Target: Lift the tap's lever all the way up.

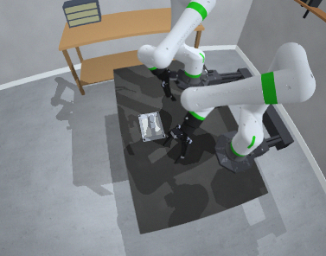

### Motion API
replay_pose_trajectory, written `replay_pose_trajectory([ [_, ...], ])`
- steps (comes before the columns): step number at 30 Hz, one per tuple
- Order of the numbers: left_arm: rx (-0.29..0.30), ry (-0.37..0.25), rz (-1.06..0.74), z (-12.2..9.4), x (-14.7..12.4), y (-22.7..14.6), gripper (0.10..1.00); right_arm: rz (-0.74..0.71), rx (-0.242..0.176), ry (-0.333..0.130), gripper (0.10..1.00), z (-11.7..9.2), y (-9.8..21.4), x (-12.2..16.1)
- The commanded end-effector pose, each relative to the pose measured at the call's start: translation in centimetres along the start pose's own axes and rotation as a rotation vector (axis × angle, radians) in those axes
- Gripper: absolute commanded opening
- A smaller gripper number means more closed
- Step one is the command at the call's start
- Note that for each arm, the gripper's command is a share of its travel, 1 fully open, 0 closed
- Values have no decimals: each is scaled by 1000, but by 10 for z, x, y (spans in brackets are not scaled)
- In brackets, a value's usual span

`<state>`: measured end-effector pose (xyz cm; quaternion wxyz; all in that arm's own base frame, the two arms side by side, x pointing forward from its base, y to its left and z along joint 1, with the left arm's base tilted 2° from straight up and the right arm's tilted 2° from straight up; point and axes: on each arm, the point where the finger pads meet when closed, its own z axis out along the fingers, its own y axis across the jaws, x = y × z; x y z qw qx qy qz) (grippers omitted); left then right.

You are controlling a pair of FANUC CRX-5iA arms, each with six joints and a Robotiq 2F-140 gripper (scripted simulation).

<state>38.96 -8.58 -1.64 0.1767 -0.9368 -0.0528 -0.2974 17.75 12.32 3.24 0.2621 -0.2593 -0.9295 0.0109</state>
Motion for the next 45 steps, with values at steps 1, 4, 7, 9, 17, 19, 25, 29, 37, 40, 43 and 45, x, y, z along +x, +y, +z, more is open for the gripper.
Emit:
replay_pose_trajectory([
  [1, -1, 1, -1, 0, 1, 0, 1000, -2, -1, -1, 1000, -1, 0, 0],
  [4, -1, 1, -1, 0, 1, 0, 1000, -5, -2, -1, 1000, -1, 0, -1],
  [7, -1, 1, -1, 0, 1, 0, 1000, -6, -3, -1, 1000, -1, 0, -1],
  [9, -1, 1, -1, 0, 1, 0, 1000, -8, -4, -2, 1000, -2, 0, -2],
  [17, -1, 1, -1, 0, 1, 0, 1000, -26, -11, -3, 1000, -5, 0, -5],
  [19, -1, 1, -1, 0, 1, 0, 1000, -32, -14, -4, 1000, -7, 0, -6],
  [25, -1, 1, -1, 0, 1, 0, 1000, -47, -20, -5, 1000, -9, 0, -9],
  [29, -1, 1, -1, 0, 1, 0, 1000, -66, -28, -8, 1000, -13, 0, -13],
  [37, -1, 1, -1, 0, 1, 0, 1000, -115, -48, -15, 1000, -23, -1, -23],
  [40, -1, 1, -1, 0, 1, 0, 1000, -130, -54, -18, 1000, -26, -1, -26],
  [43, -1, 1, -1, 0, 1, 0, 1000, -145, -60, -21, 1000, -29, -2, -30],
  [45, -1, 1, -1, 0, 1, 0, 1000, -162, -67, -24, 1000, -32, -3, -33],
])
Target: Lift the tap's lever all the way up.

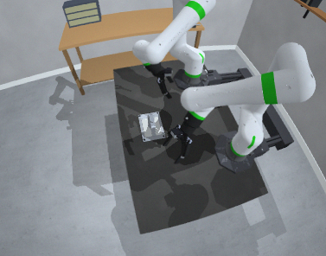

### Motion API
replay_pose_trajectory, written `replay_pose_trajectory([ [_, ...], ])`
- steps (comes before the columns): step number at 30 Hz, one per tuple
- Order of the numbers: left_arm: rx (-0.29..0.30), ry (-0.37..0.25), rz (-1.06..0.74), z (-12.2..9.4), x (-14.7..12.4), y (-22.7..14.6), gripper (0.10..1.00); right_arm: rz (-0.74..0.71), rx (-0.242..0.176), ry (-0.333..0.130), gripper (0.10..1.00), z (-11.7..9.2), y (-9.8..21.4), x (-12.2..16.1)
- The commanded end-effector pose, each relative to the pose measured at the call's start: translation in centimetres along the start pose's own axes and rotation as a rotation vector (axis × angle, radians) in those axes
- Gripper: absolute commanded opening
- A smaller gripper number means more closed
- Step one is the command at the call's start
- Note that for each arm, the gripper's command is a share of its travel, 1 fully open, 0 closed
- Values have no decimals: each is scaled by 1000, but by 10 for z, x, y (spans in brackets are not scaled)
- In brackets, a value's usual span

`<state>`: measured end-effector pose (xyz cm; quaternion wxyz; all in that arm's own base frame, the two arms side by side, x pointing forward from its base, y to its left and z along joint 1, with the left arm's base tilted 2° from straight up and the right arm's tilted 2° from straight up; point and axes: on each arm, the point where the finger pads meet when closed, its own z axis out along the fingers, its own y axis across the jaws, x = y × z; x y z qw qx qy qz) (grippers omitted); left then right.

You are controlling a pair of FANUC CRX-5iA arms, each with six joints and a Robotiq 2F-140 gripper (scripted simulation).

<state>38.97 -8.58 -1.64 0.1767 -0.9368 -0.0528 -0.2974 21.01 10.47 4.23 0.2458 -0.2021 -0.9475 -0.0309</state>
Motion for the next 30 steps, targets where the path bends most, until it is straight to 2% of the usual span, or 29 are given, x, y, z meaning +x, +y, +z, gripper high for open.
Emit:
replay_pose_trajectory([
  [1, -1, 1, -1, 0, 1, 0, 1000, -33, -13, -6, 1000, -7, -2, -7],
  [13, -1, 1, -1, 0, 1, 0, 1000, -134, -49, -31, 1000, -27, -10, -28],
  [28, -1, 1, -1, 0, 1, 0, 1000, -326, -102, -94, 1000, -65, -37, -66],
  [30, -1, 1, -1, 0, 1, 0, 1000, -326, -102, -94, 1000, -65, -37, -66],
])
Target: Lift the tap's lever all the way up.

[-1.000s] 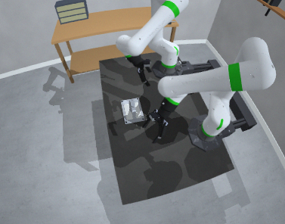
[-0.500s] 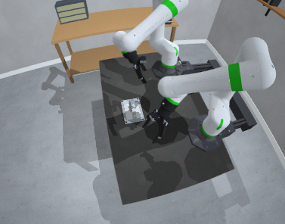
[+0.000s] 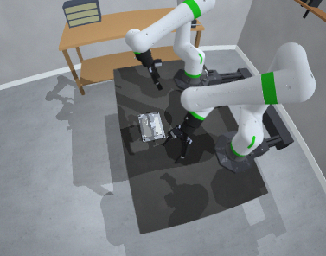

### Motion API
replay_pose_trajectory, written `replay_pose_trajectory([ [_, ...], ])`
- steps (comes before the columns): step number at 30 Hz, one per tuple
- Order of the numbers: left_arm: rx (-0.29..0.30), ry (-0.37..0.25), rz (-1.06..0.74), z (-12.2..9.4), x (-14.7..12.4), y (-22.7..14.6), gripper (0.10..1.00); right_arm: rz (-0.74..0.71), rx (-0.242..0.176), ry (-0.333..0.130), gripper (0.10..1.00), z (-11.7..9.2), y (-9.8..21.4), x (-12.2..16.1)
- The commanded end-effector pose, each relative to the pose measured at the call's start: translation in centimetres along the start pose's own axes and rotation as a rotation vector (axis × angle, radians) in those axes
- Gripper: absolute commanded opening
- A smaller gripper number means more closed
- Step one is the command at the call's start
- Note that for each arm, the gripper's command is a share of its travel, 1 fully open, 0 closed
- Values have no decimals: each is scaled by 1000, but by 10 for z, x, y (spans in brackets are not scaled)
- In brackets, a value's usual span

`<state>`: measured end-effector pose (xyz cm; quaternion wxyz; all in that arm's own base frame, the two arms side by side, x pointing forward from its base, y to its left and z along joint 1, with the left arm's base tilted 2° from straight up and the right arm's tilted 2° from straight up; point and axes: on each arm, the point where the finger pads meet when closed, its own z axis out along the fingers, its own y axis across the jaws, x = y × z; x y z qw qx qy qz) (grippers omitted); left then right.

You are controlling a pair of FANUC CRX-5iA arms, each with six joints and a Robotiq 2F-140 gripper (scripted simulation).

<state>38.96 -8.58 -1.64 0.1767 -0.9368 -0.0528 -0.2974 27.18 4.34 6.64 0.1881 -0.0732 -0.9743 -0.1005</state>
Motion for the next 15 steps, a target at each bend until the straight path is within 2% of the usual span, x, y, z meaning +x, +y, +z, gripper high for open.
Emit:
replay_pose_trajectory([
  [1, -1, 1, -1, 0, 1, 0, 1000, -46, -14, -13, 1000, -9, -8, -7],
  [15, -1, 1, -1, 0, 1, 0, 1000, -263, -37, -99, 1000, -53, -62, -34],
])
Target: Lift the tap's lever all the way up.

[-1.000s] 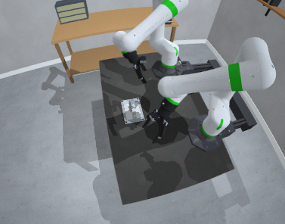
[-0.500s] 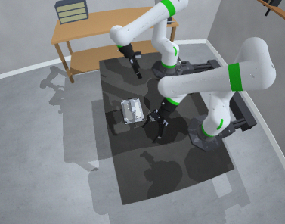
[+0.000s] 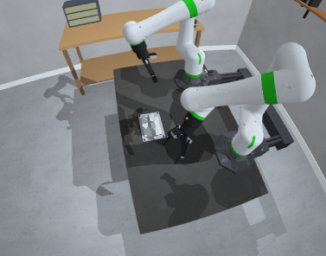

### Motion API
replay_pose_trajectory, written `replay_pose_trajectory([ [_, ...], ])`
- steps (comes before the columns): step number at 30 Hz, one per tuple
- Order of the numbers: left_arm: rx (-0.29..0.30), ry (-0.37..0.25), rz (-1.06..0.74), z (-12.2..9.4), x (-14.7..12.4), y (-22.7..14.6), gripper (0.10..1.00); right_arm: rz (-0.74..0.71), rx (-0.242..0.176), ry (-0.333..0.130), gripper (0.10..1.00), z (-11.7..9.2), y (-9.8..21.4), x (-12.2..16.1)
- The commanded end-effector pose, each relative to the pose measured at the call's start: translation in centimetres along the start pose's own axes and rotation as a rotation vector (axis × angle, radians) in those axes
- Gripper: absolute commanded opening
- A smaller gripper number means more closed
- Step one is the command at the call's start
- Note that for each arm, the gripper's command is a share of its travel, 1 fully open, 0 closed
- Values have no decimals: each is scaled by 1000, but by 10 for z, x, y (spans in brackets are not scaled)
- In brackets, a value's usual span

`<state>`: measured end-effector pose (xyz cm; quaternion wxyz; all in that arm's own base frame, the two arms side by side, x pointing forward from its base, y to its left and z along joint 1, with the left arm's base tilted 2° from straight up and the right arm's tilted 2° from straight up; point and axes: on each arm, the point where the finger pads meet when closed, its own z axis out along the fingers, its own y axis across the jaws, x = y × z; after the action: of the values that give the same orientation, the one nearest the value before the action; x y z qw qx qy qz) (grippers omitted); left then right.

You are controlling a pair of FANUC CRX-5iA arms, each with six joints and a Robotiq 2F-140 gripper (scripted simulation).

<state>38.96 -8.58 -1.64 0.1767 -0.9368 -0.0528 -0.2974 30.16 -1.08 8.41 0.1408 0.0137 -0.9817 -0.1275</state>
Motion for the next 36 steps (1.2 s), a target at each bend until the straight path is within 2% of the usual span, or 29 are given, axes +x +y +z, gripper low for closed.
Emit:
replay_pose_trajectory([
  [1, -1, 1, -1, 0, 1, 0, 1000, -72, -12, -26, 1000, -15, -19, -6],
  [17, -1, 1, -1, 0, 1, 0, 1000, -324, 12, -124, 1000, -66, -99, -7],
  [19, -1, 1, -1, 0, 1, 0, 1000, -324, 12, -124, 1000, -66, -99, -7],
  [29, -1, 1, -1, 0, 1, 0, 1000, -494, 57, -178, 1000, -99, -159, 9],
  [34, -1, 1, -1, 0, 1, 0, 1000, -561, 80, -195, 1000, -112, -183, 19],
  [36, -1, 1, -1, 0, 1, 0, 1000, -561, 80, -195, 1000, -112, -183, 19],
])
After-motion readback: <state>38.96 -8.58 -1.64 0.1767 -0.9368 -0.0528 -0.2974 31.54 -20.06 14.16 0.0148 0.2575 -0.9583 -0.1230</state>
